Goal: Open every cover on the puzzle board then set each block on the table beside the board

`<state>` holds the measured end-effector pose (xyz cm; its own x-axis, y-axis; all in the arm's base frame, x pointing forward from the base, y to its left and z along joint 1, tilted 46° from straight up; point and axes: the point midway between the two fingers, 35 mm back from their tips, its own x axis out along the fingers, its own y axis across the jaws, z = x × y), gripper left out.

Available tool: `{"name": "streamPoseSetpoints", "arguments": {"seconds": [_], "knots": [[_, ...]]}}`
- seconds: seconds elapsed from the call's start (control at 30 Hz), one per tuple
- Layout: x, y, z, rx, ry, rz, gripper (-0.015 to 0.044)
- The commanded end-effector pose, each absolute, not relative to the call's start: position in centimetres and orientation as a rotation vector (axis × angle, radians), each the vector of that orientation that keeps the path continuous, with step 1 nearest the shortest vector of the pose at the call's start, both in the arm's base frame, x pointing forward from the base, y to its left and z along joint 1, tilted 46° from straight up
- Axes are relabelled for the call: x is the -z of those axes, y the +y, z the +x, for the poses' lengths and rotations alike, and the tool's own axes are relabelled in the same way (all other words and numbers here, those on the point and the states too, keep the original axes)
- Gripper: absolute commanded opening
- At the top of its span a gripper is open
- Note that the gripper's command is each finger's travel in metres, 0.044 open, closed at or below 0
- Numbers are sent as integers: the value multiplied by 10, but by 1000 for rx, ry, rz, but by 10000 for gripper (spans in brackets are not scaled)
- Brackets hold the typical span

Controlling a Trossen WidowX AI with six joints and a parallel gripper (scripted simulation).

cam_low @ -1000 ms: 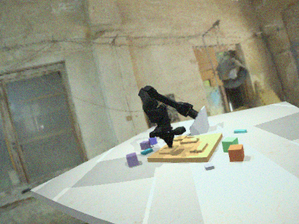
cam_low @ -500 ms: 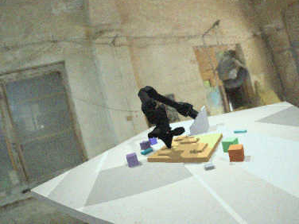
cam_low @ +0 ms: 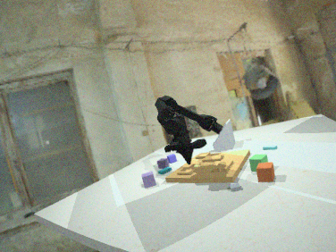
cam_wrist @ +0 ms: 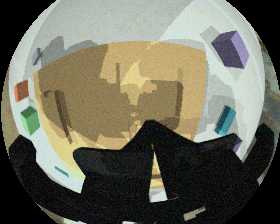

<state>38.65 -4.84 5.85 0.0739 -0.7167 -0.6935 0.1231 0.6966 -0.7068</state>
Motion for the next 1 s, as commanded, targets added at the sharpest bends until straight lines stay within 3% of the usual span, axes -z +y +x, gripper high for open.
{"name": "streamPoseSetpoints", "arguments": {"seconds": [0.0, 0.6, 0.97], "knots": [[-62, -45, 387, 685, 1361, -540, 0], [-75, -32, 388, 685, 1357, -541, 0], [-47, 5, 349, 936, 1169, -174, 0]]}}
